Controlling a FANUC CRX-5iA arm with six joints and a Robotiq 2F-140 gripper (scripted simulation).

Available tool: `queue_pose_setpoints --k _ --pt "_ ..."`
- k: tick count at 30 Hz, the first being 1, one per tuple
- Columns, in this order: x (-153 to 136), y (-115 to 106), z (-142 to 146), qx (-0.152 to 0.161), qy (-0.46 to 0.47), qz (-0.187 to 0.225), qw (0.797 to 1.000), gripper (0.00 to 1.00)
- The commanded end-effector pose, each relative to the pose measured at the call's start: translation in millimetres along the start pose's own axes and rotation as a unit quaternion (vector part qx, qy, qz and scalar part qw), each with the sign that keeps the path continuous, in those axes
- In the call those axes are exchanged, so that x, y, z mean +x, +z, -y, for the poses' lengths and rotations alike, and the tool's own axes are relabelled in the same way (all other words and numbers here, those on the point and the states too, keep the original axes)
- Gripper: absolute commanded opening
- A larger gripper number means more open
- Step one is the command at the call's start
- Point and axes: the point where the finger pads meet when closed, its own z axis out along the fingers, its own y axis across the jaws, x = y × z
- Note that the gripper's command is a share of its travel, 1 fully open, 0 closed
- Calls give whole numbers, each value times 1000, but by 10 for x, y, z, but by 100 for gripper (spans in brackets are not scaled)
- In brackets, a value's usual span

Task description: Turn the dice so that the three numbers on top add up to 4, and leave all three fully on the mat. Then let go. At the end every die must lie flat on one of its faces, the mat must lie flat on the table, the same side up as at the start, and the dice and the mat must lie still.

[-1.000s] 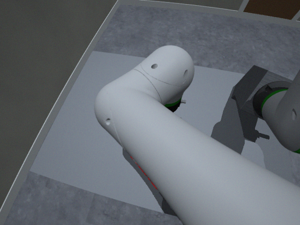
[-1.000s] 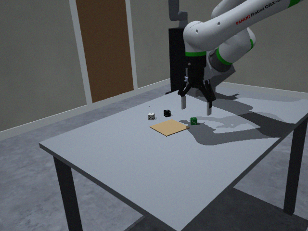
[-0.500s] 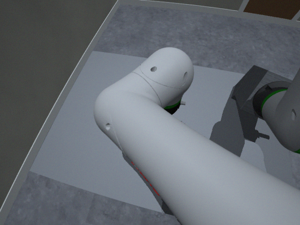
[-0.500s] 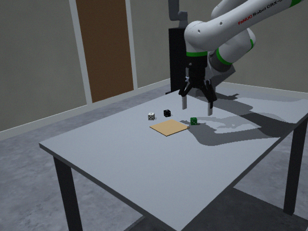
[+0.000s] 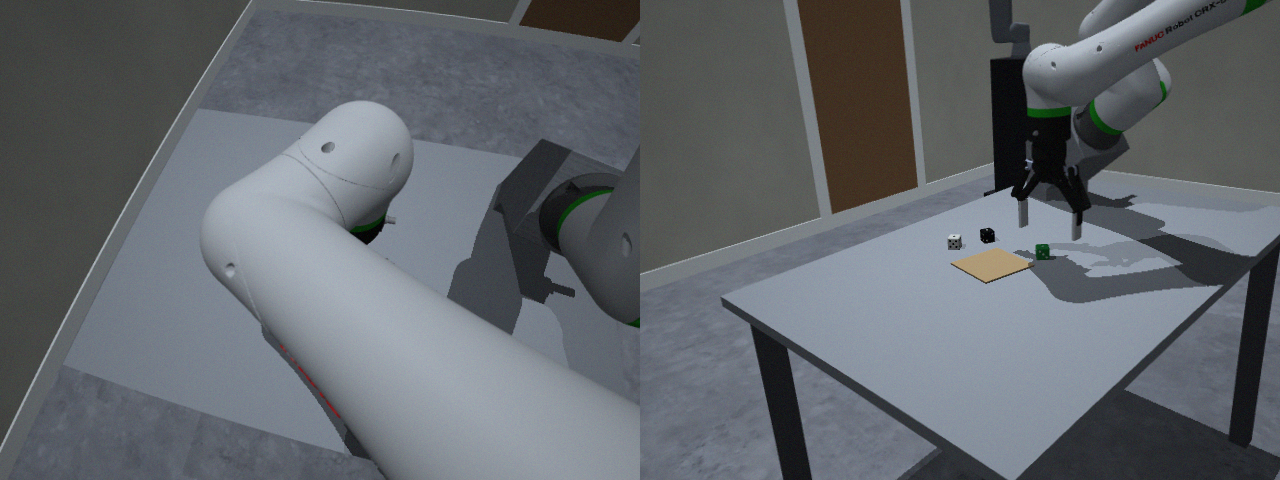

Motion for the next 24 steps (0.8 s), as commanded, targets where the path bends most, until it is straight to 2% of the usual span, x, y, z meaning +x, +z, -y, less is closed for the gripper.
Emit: queue_pose_setpoints --k 1,16,20,24 --pt "1 -2 -1 0 0 0 1000 100" --pt "2 -34 -1 0 0 0 1000 100" --pt "1 -188 -1 0 0 0 1000 100" --pt "1 -439 -1 0 0 0 1000 100"
